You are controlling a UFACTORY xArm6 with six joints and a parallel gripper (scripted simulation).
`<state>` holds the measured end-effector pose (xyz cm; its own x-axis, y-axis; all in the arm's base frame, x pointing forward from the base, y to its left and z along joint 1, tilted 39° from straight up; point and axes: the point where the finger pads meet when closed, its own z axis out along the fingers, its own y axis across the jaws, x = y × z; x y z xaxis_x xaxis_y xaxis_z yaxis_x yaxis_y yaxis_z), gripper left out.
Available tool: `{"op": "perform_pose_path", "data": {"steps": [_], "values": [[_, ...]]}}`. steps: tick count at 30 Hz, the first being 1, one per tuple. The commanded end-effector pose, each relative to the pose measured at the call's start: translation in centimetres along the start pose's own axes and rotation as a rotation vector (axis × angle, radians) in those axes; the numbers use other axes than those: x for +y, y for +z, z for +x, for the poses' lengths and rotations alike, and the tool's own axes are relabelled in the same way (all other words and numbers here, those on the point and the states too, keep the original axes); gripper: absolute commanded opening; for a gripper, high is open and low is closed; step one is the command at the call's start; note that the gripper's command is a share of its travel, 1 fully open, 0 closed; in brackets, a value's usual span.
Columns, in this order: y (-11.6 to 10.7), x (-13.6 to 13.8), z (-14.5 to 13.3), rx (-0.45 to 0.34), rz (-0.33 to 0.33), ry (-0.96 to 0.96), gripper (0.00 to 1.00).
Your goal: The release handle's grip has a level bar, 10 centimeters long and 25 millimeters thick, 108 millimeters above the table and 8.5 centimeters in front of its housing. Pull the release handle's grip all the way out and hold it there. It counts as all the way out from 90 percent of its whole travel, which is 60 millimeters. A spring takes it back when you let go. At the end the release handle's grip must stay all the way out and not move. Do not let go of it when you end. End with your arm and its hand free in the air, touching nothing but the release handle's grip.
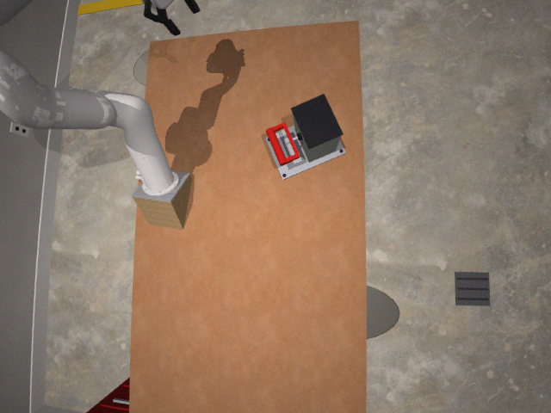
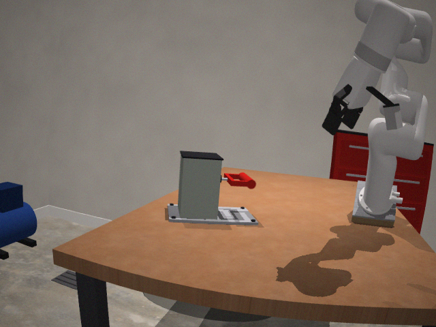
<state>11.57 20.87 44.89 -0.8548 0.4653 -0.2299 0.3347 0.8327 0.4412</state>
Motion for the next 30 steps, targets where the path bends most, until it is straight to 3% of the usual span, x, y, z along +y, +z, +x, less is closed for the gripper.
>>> {"op": "perform_pose_path", "data": {"steps": [1,21,24,29,30], "values": [[-0.1,0.1,0.0,0.001,-0.003,0.001,1.00],[0.2,0.1,0.0,0.003,0.010,-0.002,1.00],[1.4,0.2,0.0,0.013,0.056,-0.009,1.00],[6.2,0.4,-0.9,0.085,0.209,-0.007,1.00],[6.2,0.4,-0.9,0.085,0.209,-0.007,1.00]]}}
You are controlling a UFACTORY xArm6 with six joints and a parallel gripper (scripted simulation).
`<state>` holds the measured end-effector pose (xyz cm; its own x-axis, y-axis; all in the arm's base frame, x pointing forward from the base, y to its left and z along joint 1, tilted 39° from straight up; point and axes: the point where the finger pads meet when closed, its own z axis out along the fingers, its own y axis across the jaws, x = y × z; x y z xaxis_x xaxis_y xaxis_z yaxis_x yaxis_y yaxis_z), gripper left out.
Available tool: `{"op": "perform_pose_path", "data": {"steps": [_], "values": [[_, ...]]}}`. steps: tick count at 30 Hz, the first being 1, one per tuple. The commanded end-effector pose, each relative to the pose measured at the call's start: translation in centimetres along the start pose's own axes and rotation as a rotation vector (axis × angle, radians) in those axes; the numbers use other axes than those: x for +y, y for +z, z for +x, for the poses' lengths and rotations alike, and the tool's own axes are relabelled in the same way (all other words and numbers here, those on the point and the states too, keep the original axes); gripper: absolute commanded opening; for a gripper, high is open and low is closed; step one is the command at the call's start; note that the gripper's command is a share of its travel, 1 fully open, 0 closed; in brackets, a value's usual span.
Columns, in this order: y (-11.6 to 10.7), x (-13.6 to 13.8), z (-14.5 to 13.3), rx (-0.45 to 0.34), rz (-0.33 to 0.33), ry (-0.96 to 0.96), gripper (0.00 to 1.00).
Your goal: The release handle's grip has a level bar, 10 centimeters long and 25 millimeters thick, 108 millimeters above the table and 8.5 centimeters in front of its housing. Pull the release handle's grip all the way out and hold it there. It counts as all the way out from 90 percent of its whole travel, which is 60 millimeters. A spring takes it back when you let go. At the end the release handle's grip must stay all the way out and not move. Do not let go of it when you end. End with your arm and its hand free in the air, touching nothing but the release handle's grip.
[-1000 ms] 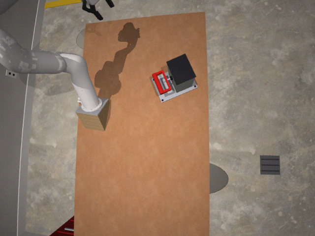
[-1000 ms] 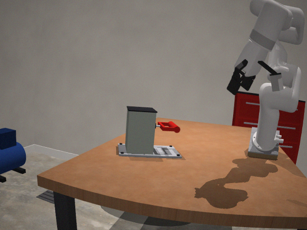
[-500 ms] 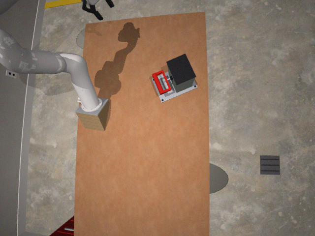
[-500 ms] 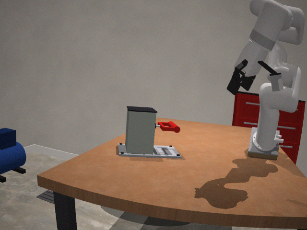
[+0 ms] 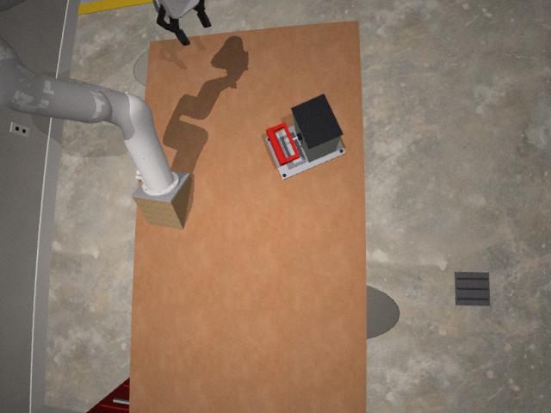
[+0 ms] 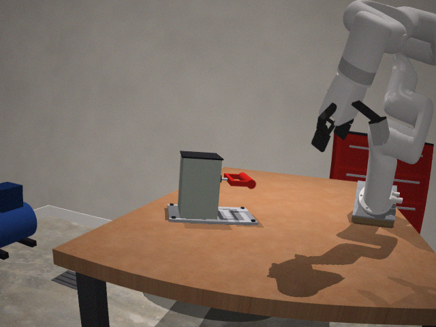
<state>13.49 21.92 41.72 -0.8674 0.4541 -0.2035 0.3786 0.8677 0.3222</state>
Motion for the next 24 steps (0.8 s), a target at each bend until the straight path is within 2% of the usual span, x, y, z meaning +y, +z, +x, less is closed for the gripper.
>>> {"op": "perform_pose_path", "data": {"steps": [1,4,6,7,8,9,10,11,12,13,14,15,16,17,18,21,23,24], "values": [[3.7,0.8,-1.1,0.083,0.111,0.003,1.00],[3.7,0.8,-1.1,0.083,0.111,0.003,1.00],[6.6,1.0,-2.6,0.156,0.170,0.032,1.00],[6.6,1.0,-2.6,0.156,0.170,0.032,1.00],[8.2,1.1,-3.6,0.199,0.193,0.055,1.00],[8.2,1.1,-3.6,0.199,0.193,0.055,1.00],[9.7,1.0,-4.7,0.245,0.208,0.082,1.00],[9.7,1.0,-4.7,0.245,0.208,0.082,1.00],[11.3,0.9,-6.0,0.292,0.215,0.115,1.00],[11.3,0.9,-6.0,0.292,0.215,0.115,1.00],[12.9,0.6,-7.5,0.339,0.215,0.152,1.00],[12.9,0.6,-7.5,0.339,0.215,0.152,1.00],[14.4,0.2,-9.0,0.383,0.206,0.192,1.00],[14.5,0.2,-9.1,0.384,0.206,0.193,1.00],[15.8,-0.2,-10.6,0.422,0.192,0.233,1.00],[15.9,-0.3,-10.7,0.426,0.190,0.238,1.00],[18.6,-1.8,-14.2,0.494,0.139,0.330,1.00],[18.6,-1.8,-14.2,0.494,0.139,0.330,1.00]]}}
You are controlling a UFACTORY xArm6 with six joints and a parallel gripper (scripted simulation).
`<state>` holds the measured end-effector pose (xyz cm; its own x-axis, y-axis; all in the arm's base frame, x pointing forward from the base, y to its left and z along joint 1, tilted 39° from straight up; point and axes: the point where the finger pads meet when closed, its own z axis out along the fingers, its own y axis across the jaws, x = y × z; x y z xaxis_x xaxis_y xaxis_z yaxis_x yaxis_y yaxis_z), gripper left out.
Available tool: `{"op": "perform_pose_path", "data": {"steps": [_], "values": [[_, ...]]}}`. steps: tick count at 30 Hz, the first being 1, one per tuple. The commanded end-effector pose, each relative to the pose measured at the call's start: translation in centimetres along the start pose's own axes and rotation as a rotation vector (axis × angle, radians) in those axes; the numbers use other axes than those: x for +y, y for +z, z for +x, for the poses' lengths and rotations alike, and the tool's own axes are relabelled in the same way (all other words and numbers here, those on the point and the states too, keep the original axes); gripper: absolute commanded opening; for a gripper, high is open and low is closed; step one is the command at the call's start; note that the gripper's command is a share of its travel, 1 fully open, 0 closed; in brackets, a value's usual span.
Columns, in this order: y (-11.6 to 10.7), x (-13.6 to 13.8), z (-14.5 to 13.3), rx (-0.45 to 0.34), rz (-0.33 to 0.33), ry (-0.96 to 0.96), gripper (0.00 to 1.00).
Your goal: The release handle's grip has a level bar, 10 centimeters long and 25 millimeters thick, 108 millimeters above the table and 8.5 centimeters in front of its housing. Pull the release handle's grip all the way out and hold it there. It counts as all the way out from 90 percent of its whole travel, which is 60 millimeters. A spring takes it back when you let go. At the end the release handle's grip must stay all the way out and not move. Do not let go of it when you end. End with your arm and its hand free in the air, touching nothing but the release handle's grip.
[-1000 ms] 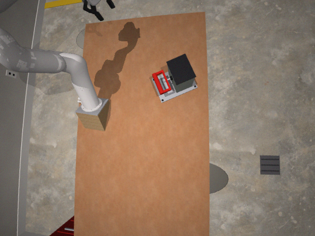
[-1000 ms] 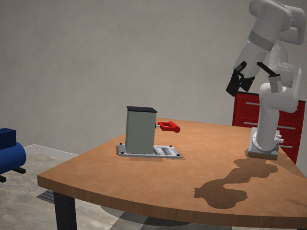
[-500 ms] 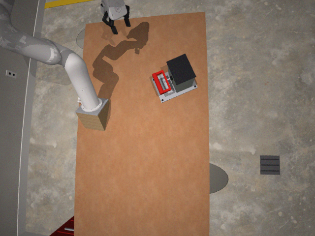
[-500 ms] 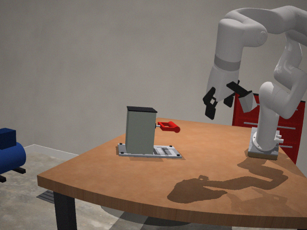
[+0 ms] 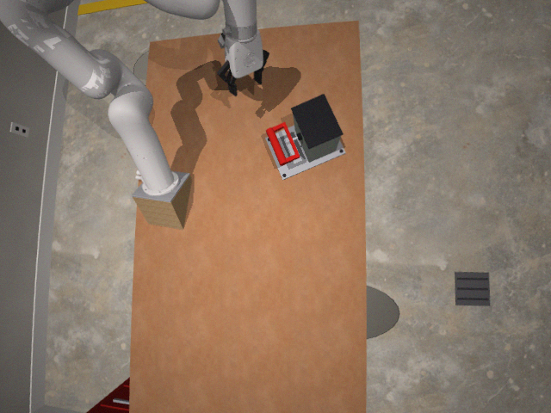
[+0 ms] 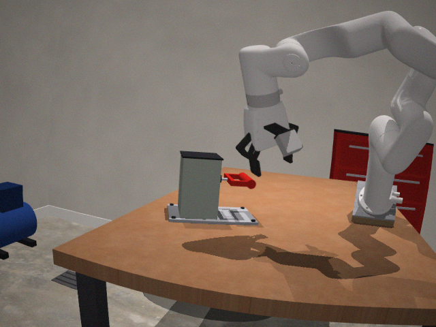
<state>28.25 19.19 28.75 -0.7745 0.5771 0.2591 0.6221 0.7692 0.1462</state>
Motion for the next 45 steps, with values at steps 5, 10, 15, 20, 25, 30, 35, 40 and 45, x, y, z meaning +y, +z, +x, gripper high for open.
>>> {"op": "perform_pose_path", "data": {"steps": [5,10,15,20,25,30,35,40,45], "values": [[2.3,-0.7,-9.8,0.173,-0.145,0.153,1.00],[3.2,-2.9,-15.7,0.220,-0.271,0.257,1.00],[3.5,-4.0,-17.9,0.230,-0.322,0.297,1.00],[3.5,-4.3,-18.5,0.232,-0.337,0.308,1.00],[3.5,-4.3,-18.5,0.232,-0.337,0.308,0.00],[3.5,-4.3,-18.5,0.232,-0.337,0.308,0.00],[3.5,-4.3,-18.5,0.232,-0.337,0.308,0.00],[3.5,-4.3,-18.5,0.232,-0.337,0.308,0.00],[3.5,-4.3,-18.5,0.232,-0.337,0.308,0.00]]}}
